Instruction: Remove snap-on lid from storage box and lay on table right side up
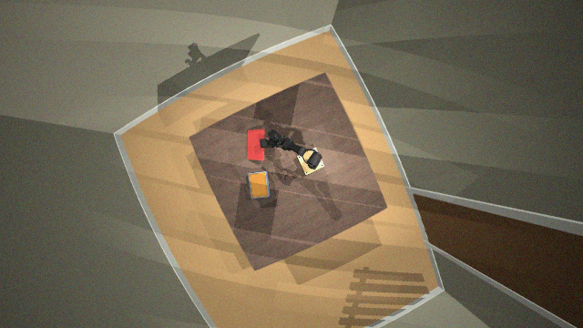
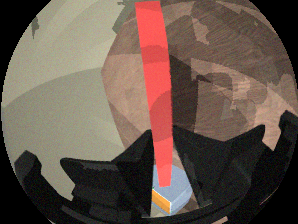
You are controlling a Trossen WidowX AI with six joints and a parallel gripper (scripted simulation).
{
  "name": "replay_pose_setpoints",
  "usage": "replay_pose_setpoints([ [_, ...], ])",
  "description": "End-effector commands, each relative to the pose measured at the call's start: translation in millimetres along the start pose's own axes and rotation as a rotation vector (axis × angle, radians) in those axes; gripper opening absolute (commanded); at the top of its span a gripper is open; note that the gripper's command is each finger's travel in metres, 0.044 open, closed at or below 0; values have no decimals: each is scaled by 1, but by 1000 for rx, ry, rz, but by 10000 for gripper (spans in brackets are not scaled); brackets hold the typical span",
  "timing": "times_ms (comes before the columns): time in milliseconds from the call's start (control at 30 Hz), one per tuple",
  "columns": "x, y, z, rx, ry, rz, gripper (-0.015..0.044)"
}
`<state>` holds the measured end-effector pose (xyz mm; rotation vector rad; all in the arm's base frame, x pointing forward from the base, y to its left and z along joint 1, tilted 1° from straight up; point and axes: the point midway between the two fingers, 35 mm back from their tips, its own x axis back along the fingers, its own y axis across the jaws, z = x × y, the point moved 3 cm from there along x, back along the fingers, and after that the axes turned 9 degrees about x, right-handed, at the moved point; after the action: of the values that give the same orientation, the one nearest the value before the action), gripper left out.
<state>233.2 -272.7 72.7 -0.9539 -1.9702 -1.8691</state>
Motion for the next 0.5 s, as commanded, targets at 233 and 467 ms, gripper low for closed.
replay_pose_setpoints([
  [233, -9, -16, 8, -12, 19, 24, 0],
  [467, -13, -20, 9, -12, 19, 24, 0],
])
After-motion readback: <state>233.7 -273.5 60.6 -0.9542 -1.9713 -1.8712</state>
